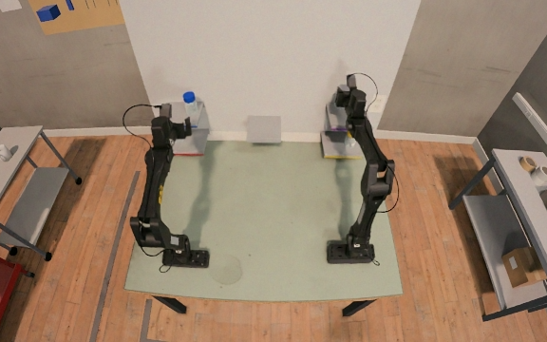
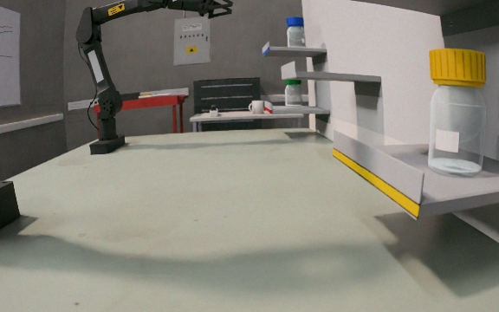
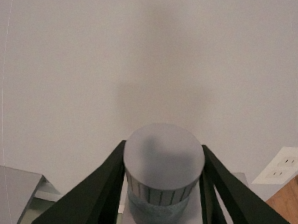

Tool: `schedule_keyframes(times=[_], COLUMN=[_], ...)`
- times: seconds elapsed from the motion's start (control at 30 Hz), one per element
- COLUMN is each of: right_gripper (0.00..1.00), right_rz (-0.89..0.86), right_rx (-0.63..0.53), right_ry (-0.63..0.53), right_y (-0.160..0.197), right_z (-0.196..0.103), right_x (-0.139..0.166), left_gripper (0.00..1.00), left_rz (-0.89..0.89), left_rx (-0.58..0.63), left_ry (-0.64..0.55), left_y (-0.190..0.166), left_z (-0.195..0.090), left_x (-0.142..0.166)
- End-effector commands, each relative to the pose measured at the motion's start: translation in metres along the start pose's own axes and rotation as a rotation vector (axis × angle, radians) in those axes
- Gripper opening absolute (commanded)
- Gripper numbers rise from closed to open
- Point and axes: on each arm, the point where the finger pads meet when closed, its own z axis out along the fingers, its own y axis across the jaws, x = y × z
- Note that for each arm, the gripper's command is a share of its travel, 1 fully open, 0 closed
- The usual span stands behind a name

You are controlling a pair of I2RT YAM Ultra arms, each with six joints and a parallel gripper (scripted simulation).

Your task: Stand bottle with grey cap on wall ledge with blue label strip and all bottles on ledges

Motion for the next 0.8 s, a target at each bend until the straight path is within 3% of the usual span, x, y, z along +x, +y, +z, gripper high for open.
schedule_keyframes(times=[0.0,0.2,0.63,0.77], right_gripper=[0.5,0.5,0.5,0.5], right_rz=[0.001,0.001,0.0,0.02], right_rx=[0.006,0.006,0.002,0.058], right_ry=[-0.067,-0.067,-0.056,-0.08], right_y=[-0.002,-0.002,-0.001,0.0], right_z=[-0.005,-0.005,-0.004,-0.004], right_x=[-0.031,-0.031,-0.026,-0.029], left_gripper=[1.0,1.0,1.0,1.0], left_rz=[0.0,0.012,0.013,0.013], left_rx=[-0.006,-0.015,-0.013,-0.013], left_ry=[-0.097,-0.217,-0.23,-0.242], left_y=[0.001,0.003,0.002,0.002], left_z=[-0.008,-0.022,-0.029,-0.031], left_x=[-0.024,-0.023,0.0,-0.005])
